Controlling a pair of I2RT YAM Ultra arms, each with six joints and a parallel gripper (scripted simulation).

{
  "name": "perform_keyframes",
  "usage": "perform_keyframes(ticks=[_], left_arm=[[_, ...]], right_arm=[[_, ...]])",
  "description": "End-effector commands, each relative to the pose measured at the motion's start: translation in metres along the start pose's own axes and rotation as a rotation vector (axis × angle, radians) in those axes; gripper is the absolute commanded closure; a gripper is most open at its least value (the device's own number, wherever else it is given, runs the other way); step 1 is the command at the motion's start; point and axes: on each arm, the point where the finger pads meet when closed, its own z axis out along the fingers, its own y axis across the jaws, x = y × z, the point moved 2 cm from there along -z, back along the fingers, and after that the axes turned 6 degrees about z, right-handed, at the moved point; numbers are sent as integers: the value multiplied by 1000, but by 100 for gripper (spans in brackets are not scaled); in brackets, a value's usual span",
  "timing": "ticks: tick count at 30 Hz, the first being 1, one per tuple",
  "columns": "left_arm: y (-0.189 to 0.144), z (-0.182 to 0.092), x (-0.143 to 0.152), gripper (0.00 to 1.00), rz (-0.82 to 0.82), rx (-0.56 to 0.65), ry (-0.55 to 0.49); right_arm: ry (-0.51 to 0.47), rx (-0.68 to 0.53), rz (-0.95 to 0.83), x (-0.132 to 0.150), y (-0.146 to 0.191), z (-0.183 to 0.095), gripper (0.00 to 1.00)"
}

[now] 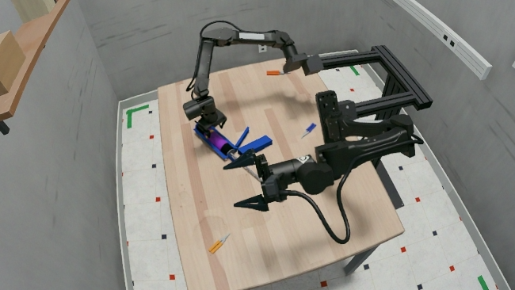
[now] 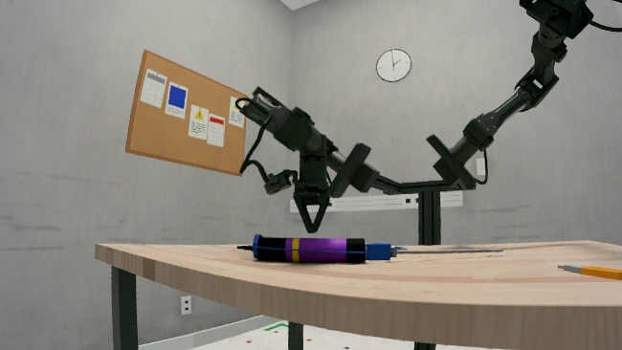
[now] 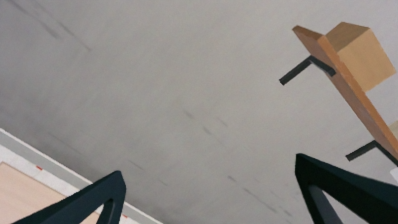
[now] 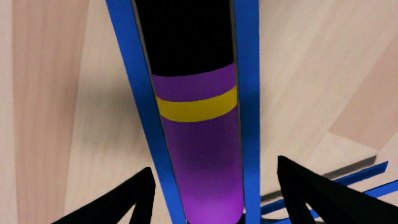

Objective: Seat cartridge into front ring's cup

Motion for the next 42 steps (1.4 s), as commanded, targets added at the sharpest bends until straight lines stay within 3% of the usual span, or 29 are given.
perform_keyframes(ticks=[1, 4, 7, 11, 20, 27, 37, 42], left_arm=[[-6, 2, -10, 0, 15, 29, -14], [-6, 2, -10, 0, 15, 29, -14], [-6, 2, -10, 0, 15, 29, -14], [-6, 2, -10, 0, 15, 29, -14], [-6, 2, -10, 0, 15, 29, -14], [-6, 2, -10, 0, 15, 29, -14], [-6, 2, -10, 0, 15, 29, -14], [-6, 2, -10, 0, 15, 29, -14]], right_arm=[[-24, -48, -21, 5, 11, -12, 27], [-26, -62, -9, -3, 14, -16, 27], [-23, -35, -45, 11, 3, -1, 27], [-20, -32, -13, 2, 8, 11, 27], [-25, -47, -25, 8, 12, 14, 27], [-30, -71, 14, -11, 21, 9, 27], [-25, -44, -24, 7, 12, 22, 27], [-26, -48, -4, -1, 15, 22, 27]])
